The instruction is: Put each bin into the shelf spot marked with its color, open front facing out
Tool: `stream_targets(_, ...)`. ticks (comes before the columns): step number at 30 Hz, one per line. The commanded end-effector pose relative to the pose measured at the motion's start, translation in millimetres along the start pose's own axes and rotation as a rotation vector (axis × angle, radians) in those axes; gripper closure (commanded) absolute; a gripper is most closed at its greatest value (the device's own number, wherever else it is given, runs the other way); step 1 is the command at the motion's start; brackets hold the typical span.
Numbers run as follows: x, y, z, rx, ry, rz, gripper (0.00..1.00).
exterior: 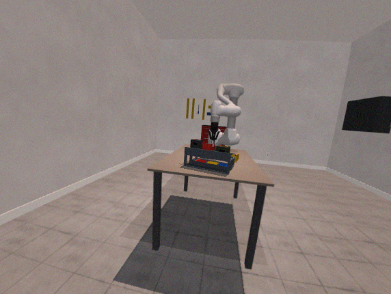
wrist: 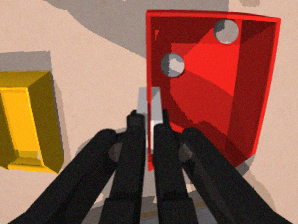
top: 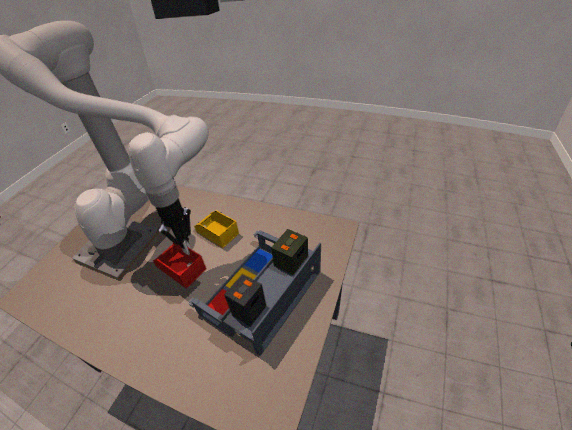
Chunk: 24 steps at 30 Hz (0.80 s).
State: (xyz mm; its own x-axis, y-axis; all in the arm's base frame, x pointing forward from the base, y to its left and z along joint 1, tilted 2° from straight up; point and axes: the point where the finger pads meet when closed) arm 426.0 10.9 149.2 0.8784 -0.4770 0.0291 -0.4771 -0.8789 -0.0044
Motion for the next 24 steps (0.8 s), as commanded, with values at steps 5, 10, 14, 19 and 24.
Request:
stream_targets(5,-0.3,2.1,-0.1,0.0,0.0,-0.017,0.9)
stream_targets(10,-0.4,3.0,-0.1,0.0,0.0,-0.024,0.9)
stream_targets(14,-0.4,3.2,-0.1,0.0,0.0,-0.026,0.9)
stream_targets(19,-0.5,3.4,-0.1,0.0,0.0,-0.027,0.9)
stream_targets(24,-0.5,3.4,-0.1,0.0,0.0,-0.027,0.9)
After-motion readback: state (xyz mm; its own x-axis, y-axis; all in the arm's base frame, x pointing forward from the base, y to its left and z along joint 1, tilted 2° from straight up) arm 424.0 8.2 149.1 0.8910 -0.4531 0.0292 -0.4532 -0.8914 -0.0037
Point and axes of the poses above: the point where the finger pads meet when closed, its own z axis out along the fingers, its own y axis across the jaws, x = y × z, and after that the axes turned 15 degrees about z, right-handed
